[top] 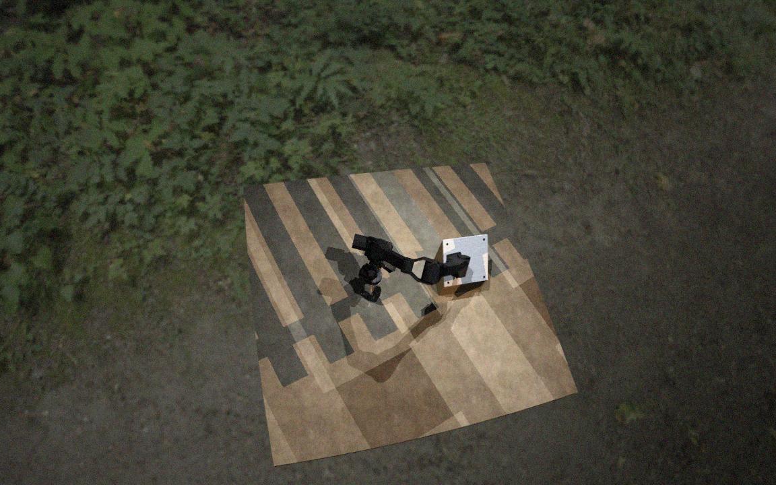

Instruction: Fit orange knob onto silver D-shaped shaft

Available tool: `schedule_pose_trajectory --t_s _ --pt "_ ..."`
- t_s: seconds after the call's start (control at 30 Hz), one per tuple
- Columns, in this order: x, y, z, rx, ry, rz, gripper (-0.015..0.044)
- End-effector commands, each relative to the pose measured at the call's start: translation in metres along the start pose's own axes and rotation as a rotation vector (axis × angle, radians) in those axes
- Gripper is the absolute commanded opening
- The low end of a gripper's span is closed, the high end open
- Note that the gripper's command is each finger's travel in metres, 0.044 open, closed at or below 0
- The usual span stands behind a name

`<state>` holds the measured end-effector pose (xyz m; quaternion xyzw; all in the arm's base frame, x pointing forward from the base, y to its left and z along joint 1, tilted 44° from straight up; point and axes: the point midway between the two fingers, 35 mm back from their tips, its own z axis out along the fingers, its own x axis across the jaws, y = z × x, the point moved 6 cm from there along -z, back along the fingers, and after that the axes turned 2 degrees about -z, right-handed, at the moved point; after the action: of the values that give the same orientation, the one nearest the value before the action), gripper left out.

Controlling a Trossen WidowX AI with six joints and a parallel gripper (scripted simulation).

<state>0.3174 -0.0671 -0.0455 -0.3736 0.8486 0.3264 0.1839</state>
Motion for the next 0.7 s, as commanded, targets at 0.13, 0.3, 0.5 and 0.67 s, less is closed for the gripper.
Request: schedule_pose_trajectory --t_s 0.13,0.3,0.5,0.67 --pt "-0.0008 -0.0022 -0.0021 0.004 -0.002 0.299 0.0" --pt "0.0002 -0.0026 -0.0011 0.004 -0.003 0.649 0.0" --pt "0.0012 -0.0026 -0.0004 0.003 -0.003 1.066 0.0" --pt "0.0009 -0.0028 -0.0005 0.003 -0.004 1.366 0.0"
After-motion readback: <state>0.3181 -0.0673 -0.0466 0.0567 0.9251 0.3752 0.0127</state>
